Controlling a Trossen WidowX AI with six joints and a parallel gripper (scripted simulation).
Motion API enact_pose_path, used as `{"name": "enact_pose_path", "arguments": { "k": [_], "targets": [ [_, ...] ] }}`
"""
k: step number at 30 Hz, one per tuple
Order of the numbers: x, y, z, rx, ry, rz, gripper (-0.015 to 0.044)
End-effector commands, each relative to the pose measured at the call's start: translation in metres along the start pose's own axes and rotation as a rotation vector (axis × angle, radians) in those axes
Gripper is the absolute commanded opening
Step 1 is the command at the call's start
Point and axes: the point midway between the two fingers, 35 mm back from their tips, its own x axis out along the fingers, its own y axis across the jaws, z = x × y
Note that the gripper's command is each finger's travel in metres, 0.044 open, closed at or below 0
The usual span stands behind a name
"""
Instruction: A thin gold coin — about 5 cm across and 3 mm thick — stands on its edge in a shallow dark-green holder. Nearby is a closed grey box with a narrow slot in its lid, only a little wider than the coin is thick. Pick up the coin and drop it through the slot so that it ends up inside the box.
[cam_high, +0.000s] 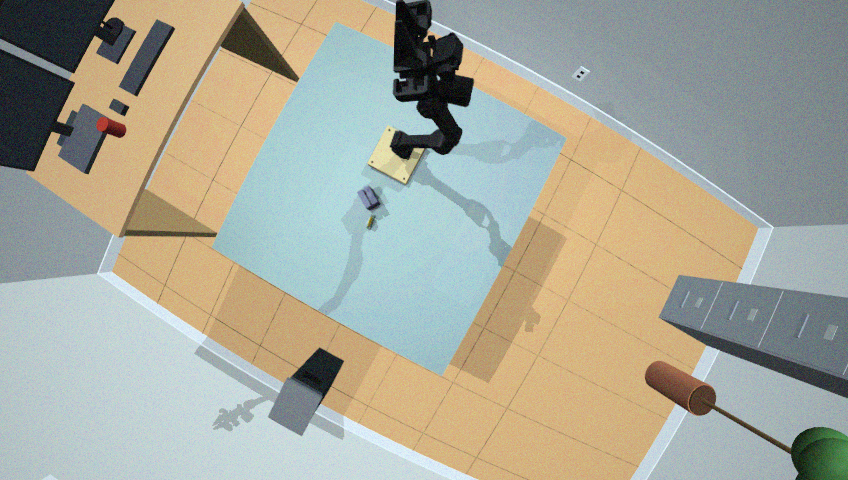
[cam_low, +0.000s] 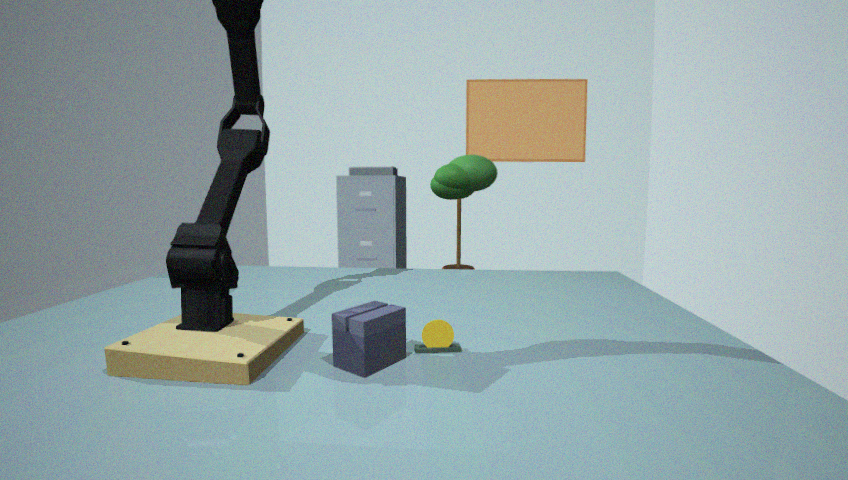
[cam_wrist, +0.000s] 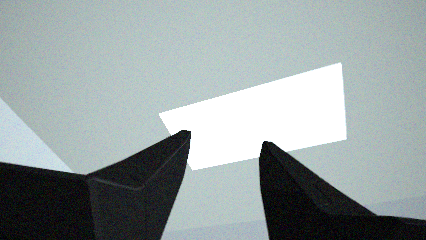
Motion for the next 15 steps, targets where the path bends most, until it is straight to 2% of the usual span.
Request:
{"name": "enact_pose_path", "arguments": {
  "k": [1,8,15],
  "targets": [
    [0.009,-0.017,-0.057,0.042,0.153,-0.013,0.0161],
    [0.006,-0.025,-0.178,0.14,0.478,-0.007,0.0161],
    [-0.02,0.002,-0.277,0.183,0.746,0.083,0.0161]
  ]
}}
